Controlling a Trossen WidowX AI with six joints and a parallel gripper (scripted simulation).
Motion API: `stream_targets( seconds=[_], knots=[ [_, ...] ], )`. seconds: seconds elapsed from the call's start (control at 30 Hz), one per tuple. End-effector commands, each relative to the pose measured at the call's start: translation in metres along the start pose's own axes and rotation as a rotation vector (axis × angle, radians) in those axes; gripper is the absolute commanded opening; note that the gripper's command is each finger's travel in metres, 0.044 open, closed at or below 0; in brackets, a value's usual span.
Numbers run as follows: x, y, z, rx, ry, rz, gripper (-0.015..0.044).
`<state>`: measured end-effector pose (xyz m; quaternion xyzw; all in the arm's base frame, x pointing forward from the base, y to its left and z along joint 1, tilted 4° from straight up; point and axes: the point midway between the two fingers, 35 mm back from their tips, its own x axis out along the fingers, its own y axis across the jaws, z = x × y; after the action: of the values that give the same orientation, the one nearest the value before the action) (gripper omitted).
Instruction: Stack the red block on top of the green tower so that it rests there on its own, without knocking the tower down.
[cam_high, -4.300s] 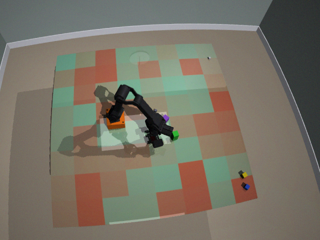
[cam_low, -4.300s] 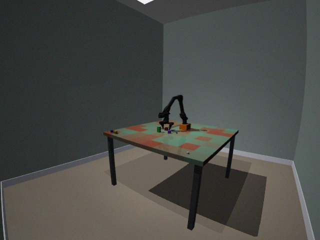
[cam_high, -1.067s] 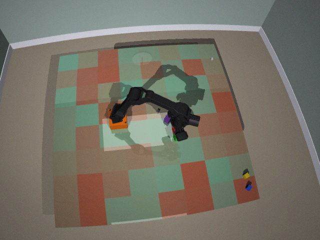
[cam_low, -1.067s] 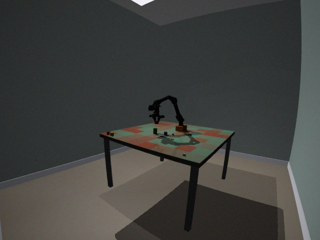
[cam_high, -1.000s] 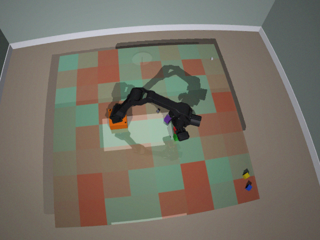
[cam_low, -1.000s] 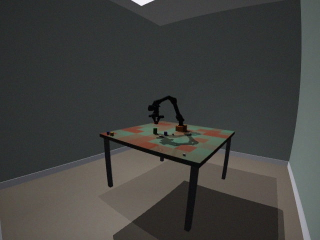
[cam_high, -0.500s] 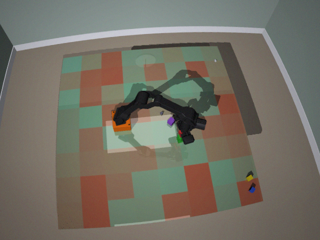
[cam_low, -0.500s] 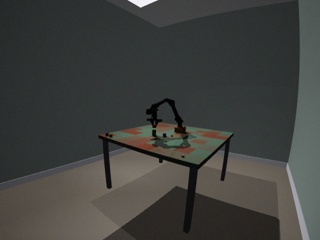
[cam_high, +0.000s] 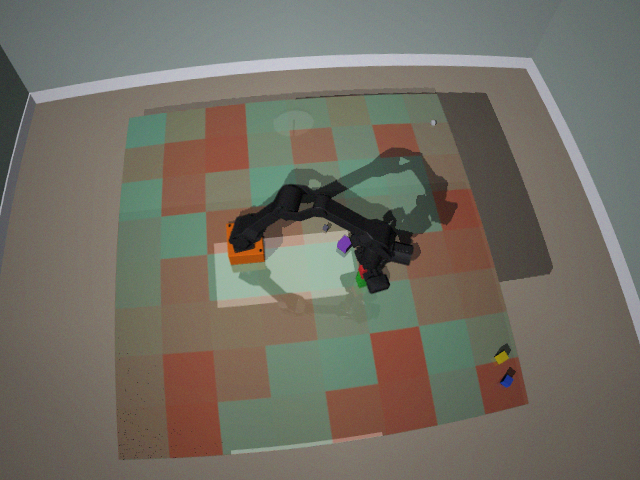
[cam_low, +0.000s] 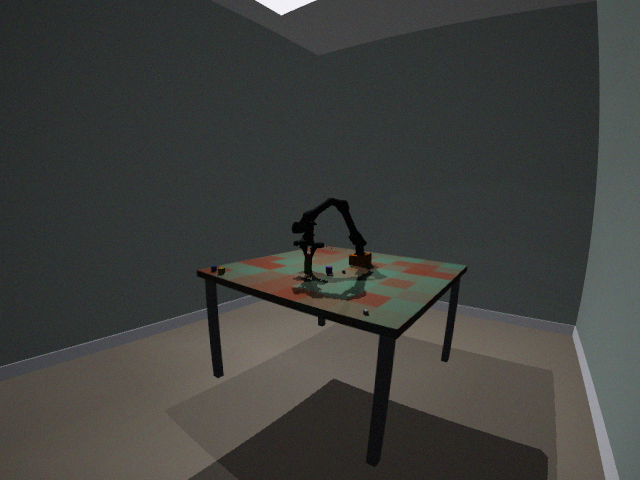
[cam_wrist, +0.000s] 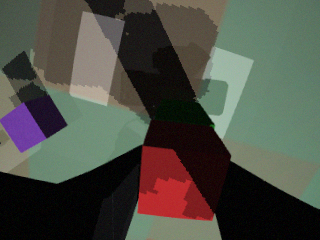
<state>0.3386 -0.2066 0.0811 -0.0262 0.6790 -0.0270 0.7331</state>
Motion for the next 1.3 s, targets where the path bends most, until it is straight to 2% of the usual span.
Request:
stream_targets(
  seconds=[0.0, 0.5, 1.07, 1.27],
  knots=[
    [0.0007, -0.0008, -0.0003, 0.003, 0.001, -0.005, 0.0],
    [0.0, -0.0009, -0.0002, 0.003, 0.001, -0.005, 0.0],
    [0.0007, 0.0001, -0.0001, 0.0, 0.0, 0.0, 0.044],
    [0.0007, 0.0001, -0.0001, 0.0, 0.0, 0.0, 0.044]
  ],
)
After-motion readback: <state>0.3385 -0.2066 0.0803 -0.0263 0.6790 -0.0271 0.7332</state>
